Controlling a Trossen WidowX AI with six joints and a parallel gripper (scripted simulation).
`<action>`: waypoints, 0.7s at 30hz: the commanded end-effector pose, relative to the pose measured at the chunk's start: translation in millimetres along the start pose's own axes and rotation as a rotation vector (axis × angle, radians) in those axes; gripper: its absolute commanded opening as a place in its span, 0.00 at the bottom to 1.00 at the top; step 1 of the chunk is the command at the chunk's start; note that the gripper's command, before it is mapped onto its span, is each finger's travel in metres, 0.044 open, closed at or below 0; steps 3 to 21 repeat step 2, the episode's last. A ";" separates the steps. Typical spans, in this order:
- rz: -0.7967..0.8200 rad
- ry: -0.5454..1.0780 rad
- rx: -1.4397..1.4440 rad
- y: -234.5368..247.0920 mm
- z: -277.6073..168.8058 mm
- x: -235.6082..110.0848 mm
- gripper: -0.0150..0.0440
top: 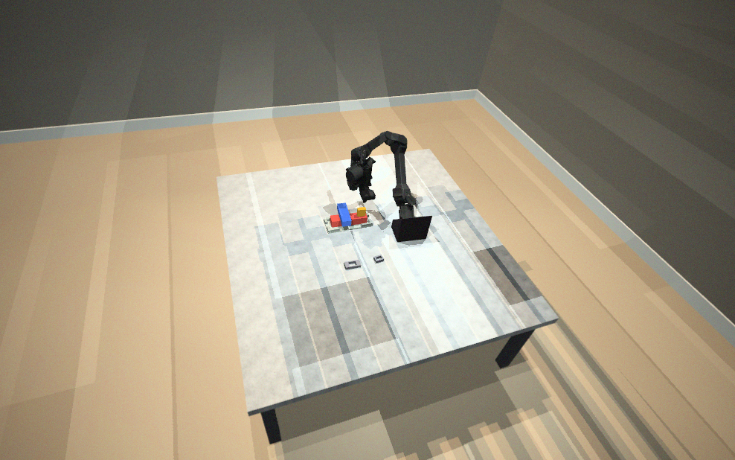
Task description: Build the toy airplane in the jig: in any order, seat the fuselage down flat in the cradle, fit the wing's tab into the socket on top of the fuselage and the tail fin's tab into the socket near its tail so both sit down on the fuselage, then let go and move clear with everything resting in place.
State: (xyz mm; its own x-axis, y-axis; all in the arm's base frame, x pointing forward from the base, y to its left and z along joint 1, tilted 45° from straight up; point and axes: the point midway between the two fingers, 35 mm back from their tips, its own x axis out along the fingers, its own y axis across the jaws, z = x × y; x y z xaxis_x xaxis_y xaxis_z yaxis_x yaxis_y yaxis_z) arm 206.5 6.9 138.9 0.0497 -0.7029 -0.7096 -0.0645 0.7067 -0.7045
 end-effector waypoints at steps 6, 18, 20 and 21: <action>0.003 0.000 0.005 0.0 -0.1 -0.7 0.69; 0.003 0.000 0.005 0.0 -0.1 -0.7 0.69; 0.003 0.000 0.005 0.0 -0.1 -0.7 0.69; 0.003 0.000 0.005 0.0 -0.1 -0.7 0.69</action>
